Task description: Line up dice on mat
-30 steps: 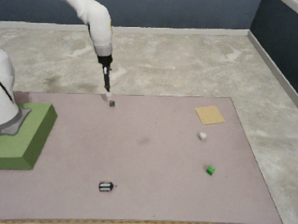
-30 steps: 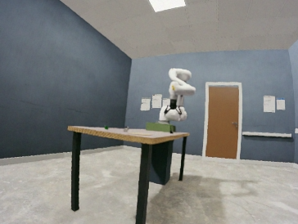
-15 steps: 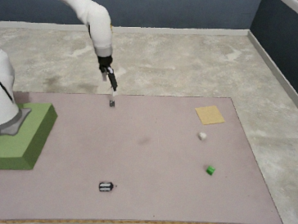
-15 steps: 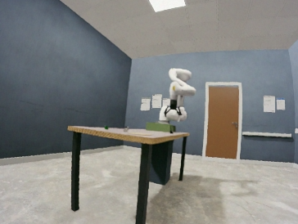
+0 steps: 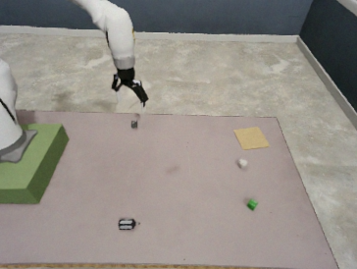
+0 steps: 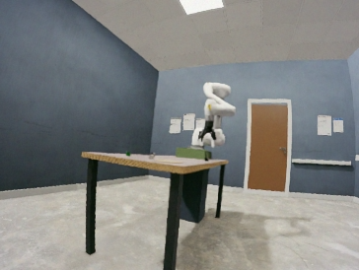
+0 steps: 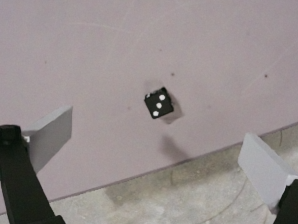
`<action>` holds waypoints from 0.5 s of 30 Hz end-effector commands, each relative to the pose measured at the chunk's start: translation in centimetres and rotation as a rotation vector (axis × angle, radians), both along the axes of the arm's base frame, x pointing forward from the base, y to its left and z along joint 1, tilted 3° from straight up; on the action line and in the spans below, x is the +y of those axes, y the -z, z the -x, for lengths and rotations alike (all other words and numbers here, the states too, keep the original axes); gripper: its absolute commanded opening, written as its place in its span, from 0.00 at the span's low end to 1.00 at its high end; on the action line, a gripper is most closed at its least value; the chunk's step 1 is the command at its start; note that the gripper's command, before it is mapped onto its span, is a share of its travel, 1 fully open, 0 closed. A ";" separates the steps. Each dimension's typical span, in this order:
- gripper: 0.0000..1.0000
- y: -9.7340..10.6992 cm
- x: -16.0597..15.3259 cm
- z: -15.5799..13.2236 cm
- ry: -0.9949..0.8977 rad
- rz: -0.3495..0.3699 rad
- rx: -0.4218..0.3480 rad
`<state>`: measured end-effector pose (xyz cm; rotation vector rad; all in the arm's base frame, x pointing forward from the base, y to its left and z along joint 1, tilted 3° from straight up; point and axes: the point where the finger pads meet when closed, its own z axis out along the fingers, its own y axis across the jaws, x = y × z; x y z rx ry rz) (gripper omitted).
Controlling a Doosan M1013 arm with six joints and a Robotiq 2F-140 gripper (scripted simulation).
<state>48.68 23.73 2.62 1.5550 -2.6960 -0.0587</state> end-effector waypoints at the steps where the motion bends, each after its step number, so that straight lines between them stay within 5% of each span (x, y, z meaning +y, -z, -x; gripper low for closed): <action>1: 1.00 0.1 0.0 0.0 -0.156 -0.022 0.001; 15: 1.00 0.5 0.1 0.0 -0.571 -0.040 -0.010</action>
